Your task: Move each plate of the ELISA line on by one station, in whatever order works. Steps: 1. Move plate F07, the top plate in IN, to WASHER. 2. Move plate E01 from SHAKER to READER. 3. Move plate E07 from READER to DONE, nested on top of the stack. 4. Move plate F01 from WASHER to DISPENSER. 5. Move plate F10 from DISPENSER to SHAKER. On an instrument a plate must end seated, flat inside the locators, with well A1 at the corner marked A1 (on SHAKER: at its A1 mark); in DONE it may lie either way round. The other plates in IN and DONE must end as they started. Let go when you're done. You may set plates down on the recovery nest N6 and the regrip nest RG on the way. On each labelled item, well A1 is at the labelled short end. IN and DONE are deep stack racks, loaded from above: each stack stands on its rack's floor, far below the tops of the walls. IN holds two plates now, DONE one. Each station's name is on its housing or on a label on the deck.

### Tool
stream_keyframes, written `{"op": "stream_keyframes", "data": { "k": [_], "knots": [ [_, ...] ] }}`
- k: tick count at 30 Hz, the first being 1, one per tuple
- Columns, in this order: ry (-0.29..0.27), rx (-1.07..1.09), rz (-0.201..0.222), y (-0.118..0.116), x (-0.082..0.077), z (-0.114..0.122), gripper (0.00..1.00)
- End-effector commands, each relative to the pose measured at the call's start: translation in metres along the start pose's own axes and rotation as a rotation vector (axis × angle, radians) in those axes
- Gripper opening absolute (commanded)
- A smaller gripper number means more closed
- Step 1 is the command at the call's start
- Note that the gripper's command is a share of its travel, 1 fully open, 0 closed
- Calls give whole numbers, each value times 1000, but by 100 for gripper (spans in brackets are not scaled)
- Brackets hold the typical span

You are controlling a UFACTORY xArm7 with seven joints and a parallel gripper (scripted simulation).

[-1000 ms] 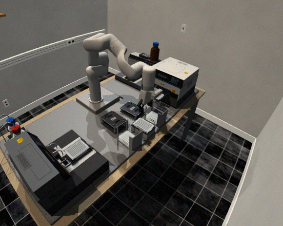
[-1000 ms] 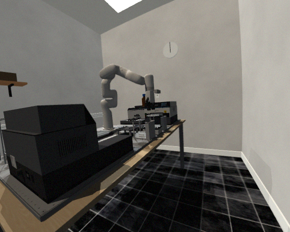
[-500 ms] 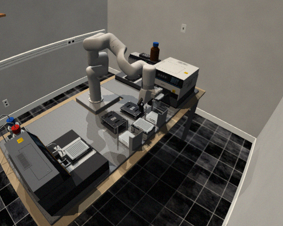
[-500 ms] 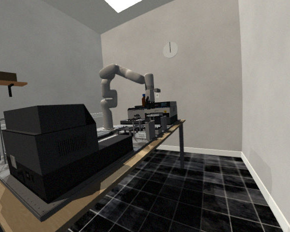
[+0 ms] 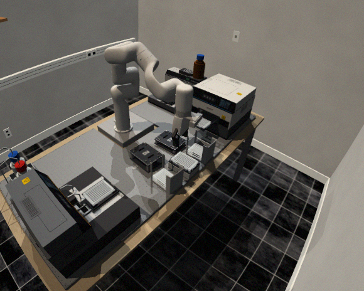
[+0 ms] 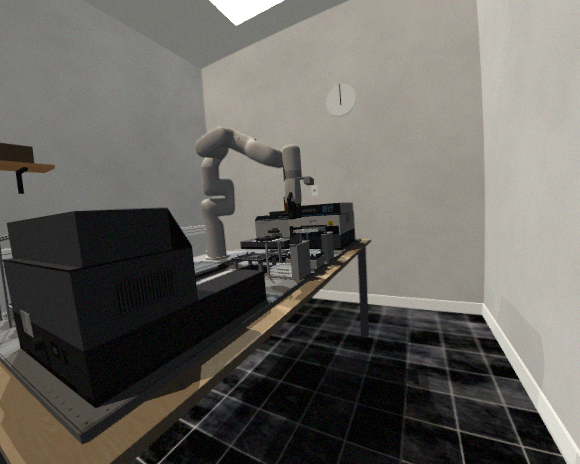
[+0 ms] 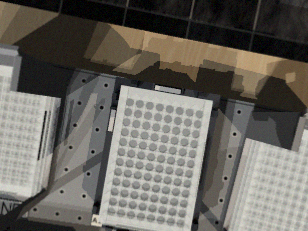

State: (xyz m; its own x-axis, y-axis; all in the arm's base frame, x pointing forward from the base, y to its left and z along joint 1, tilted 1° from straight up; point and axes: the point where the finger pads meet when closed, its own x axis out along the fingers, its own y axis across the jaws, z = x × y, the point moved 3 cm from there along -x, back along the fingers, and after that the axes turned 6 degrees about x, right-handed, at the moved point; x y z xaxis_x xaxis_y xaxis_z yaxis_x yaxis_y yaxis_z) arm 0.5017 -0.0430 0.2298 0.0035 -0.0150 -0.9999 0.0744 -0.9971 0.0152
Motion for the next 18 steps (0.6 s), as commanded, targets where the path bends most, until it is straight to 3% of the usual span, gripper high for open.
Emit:
{"op": "stream_keyframes", "data": {
  "k": [1,10,18],
  "knots": [
    [6,-3,0,14,-2,6,100],
    [5,-175,0,30,-2,15,100],
    [5,-175,1,54,-2,27,100]
  ]
}}
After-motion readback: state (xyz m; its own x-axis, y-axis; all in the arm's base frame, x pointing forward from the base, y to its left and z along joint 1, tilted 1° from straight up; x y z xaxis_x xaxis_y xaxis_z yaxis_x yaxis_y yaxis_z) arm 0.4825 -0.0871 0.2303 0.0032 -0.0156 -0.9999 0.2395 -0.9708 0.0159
